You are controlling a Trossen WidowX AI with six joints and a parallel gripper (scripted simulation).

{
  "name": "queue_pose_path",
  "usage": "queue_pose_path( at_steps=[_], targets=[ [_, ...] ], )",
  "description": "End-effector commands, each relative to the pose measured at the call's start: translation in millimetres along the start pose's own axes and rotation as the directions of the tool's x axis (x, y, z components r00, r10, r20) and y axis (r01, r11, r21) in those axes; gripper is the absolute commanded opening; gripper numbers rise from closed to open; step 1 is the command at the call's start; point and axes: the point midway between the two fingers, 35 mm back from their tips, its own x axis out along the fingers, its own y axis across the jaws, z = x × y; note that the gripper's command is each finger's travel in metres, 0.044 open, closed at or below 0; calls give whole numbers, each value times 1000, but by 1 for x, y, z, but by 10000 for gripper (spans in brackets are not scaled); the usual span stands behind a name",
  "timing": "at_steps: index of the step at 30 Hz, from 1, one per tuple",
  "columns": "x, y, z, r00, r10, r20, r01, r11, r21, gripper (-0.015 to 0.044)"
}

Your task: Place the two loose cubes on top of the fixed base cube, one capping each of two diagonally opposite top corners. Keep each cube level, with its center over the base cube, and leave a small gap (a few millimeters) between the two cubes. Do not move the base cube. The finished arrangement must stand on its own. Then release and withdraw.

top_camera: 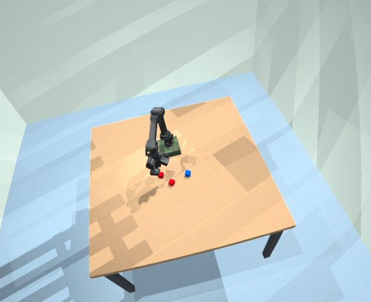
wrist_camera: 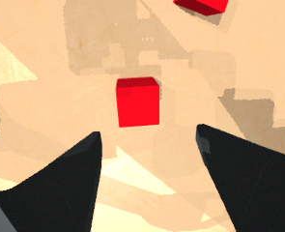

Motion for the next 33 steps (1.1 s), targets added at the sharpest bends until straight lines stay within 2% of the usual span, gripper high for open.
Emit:
queue_pose_path(
  at_steps=[1, 33],
  targets=[
    [16, 3, -1, 1000, 6, -6, -6, 1000, -5, 265],
    [63, 4, -1, 1000, 6, -6, -6, 1000, -5, 265]
  ],
)
